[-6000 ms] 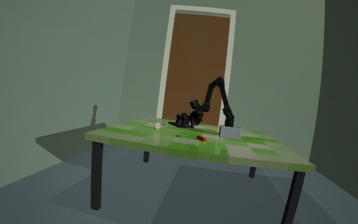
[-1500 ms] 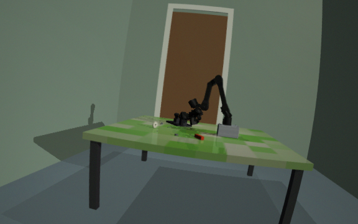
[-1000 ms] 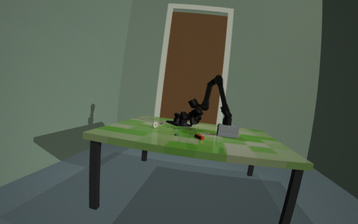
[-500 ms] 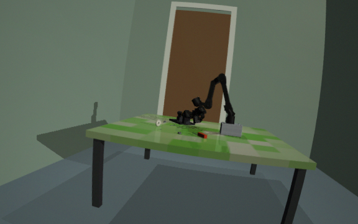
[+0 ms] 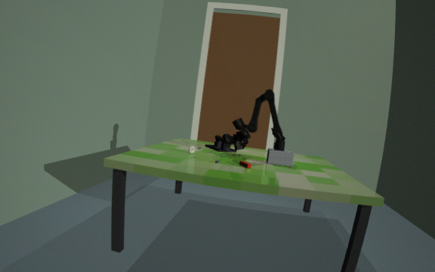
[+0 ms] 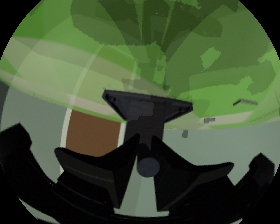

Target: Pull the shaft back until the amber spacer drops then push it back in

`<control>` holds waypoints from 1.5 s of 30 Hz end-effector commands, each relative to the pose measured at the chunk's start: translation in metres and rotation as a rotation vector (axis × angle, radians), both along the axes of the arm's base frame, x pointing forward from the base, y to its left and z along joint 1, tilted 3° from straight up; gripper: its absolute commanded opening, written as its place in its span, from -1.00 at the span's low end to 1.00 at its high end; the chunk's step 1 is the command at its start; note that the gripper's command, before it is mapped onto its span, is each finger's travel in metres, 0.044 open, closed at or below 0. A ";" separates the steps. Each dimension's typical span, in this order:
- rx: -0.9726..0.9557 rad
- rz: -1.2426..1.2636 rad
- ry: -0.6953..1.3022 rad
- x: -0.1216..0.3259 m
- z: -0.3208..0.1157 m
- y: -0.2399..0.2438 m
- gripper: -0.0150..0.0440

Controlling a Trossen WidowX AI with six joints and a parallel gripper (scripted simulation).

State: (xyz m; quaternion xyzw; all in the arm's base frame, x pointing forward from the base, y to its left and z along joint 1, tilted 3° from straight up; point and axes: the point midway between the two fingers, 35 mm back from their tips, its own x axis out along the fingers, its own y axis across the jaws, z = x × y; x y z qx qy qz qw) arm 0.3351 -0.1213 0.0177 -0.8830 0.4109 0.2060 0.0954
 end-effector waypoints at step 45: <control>0.003 -0.002 -0.002 -0.004 -0.001 0.004 -0.49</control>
